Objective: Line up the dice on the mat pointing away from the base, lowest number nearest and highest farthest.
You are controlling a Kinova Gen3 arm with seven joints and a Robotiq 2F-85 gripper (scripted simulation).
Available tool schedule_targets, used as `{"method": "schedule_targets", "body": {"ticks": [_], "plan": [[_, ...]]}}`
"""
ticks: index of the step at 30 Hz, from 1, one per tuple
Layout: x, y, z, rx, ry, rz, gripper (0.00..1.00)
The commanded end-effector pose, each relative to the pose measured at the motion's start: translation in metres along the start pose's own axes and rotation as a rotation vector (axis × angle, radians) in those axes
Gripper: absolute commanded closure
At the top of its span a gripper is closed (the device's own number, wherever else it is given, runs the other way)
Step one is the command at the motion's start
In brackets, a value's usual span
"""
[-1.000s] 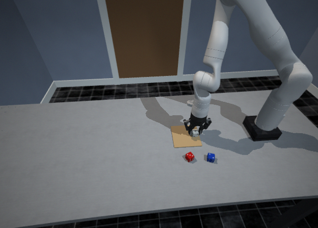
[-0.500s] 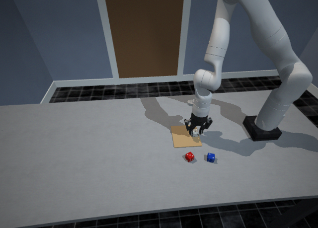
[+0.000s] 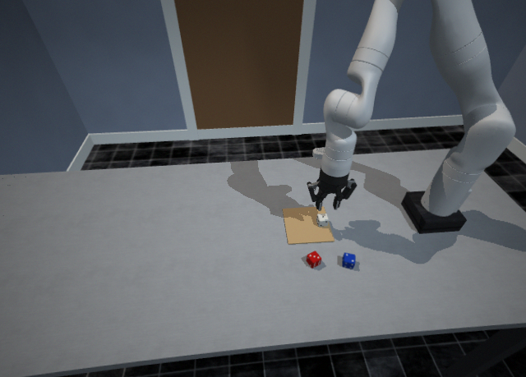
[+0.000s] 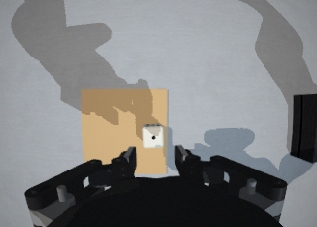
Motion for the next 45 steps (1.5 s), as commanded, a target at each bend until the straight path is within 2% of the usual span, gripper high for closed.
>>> {"method": "schedule_targets", "body": {"ticks": [1,6,7,31,35,43,45], "plan": [[-0.015,0.005,-0.005,0.012,0.017,0.003,0.54],[-0.018,0.005,-0.004,0.011,0.014,0.004,0.54],[-0.018,0.005,-0.004,0.011,0.014,0.004,0.00],[-0.017,0.004,-0.003,-0.001,0.013,0.004,0.00],[-0.015,-0.009,0.003,-0.109,0.005,0.006,0.00],[-0.011,-0.053,0.018,-0.486,-0.005,0.010,0.00],[-0.011,-0.054,0.019,-0.496,-0.005,0.010,0.00]]}}
Point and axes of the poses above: the point where the finger pads meet when closed, its own x axis out along the fingers, its own z axis across the jaws, y = z × x, the point moved 6 cm from there along -x, back along the fingers, and after that the axes turned 8 degrees about x, right-handed, at the moved point
